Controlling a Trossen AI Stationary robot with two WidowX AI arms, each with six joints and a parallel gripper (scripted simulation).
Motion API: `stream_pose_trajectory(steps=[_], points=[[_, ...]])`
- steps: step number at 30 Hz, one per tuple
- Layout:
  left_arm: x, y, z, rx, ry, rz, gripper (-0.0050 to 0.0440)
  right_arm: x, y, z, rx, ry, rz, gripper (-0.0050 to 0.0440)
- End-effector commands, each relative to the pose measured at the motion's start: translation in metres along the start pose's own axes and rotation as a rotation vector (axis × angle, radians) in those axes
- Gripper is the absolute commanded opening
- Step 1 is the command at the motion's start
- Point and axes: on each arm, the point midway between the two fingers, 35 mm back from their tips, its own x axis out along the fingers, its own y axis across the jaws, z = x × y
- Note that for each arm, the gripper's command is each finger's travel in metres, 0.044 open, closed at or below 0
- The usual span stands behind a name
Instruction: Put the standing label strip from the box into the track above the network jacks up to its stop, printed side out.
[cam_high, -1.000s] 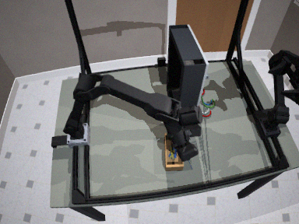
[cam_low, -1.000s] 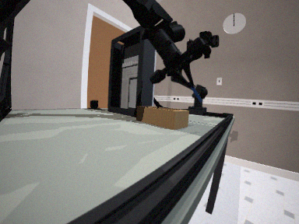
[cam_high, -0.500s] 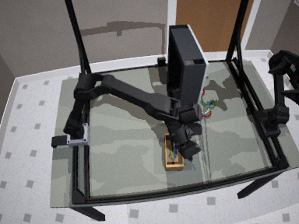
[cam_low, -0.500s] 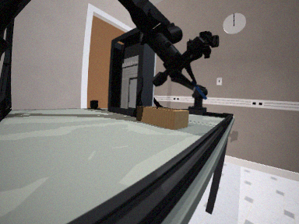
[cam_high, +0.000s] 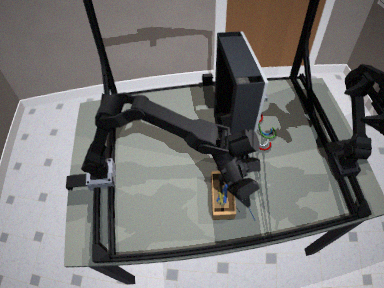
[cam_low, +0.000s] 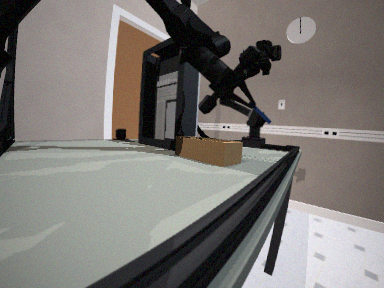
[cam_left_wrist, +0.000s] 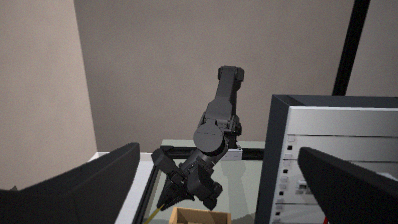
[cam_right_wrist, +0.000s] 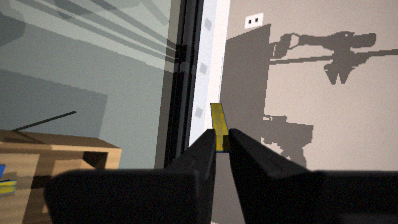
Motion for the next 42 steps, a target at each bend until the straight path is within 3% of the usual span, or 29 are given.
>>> stream_pose_trajectory(steps=[1, 42], points=[[0.0, -0.001, 0.001, 0.002, -0.001, 0.0, 0.044, -0.01, -0.012, 0.005, 0.002, -0.02, -0.056, -0.005], [0.0, -0.001, 0.001, 0.002, -0.001, 0.0, 0.044, -0.026, -0.026, 0.01, -0.07, 0.028, -0.366, -0.005]])
